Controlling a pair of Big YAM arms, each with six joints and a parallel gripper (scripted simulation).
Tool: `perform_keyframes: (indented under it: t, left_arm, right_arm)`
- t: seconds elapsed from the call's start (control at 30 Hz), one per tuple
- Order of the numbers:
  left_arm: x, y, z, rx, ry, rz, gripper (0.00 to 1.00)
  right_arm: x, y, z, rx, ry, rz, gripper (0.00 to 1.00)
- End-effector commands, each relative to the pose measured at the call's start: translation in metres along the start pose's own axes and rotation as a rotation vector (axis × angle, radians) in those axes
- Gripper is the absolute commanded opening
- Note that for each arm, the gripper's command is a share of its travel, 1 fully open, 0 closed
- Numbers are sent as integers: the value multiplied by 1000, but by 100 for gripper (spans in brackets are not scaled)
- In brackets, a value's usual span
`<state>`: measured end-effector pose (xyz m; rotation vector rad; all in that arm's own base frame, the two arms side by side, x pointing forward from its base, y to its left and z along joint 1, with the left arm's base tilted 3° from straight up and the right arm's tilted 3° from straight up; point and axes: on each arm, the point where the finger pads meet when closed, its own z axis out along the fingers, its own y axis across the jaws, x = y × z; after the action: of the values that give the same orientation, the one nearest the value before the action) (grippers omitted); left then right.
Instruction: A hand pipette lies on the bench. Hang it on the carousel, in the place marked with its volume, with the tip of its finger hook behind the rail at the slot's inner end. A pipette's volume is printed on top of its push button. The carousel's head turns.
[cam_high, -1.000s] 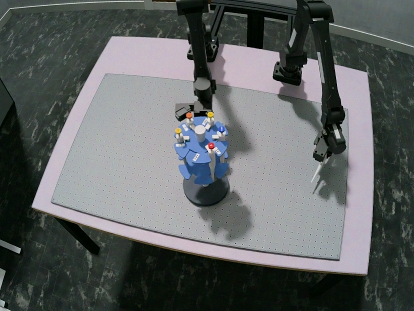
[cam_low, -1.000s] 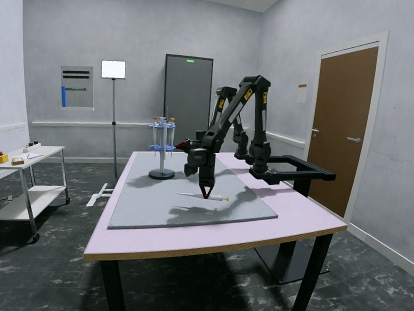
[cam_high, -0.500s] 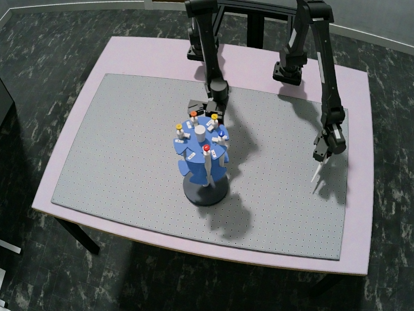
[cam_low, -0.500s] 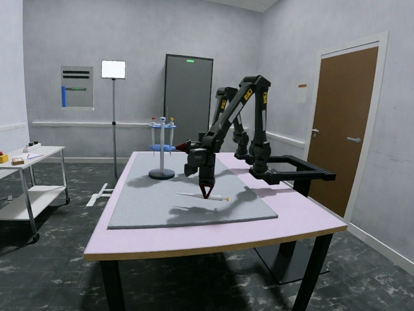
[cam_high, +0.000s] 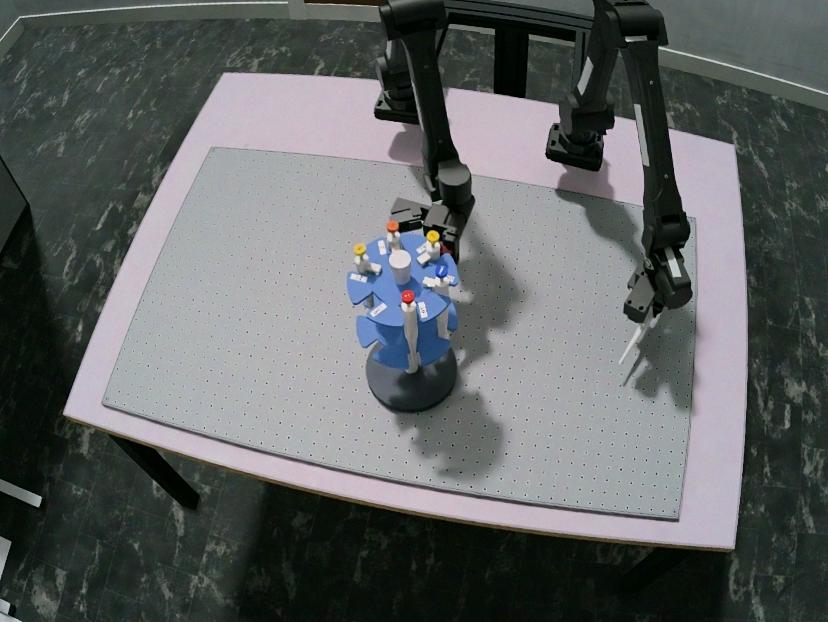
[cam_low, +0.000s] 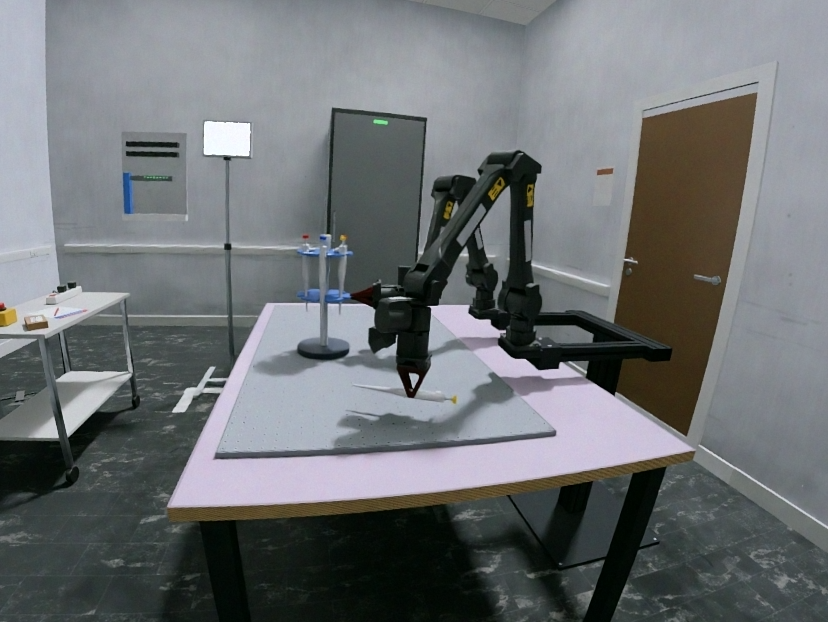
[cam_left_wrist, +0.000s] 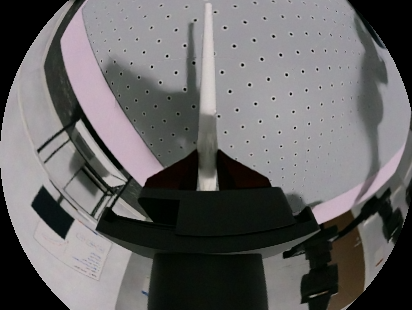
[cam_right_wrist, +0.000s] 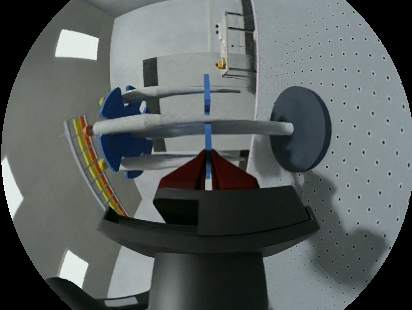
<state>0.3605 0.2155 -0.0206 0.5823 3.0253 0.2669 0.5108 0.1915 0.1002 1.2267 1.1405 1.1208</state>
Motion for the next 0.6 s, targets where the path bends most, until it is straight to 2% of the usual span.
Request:
perform_keyframes:
  t: [0.0,0.07,0.2,0.57]
  left_arm:
    - [-19,5,-11,-43,-53,240,15]
    - [-19,-2,-8,-39,-63,352,15]
    - [-23,-6,-8,-44,-84,465,15]
    - [-27,2,-10,-54,-100,451,15]
  right_arm:
    - [14,26,5,-60,3,30,0]
    - [14,26,5,-60,3,30,0]
    - [14,26,5,-60,3,30,0]
    - [14,26,5,-60,3,30,0]
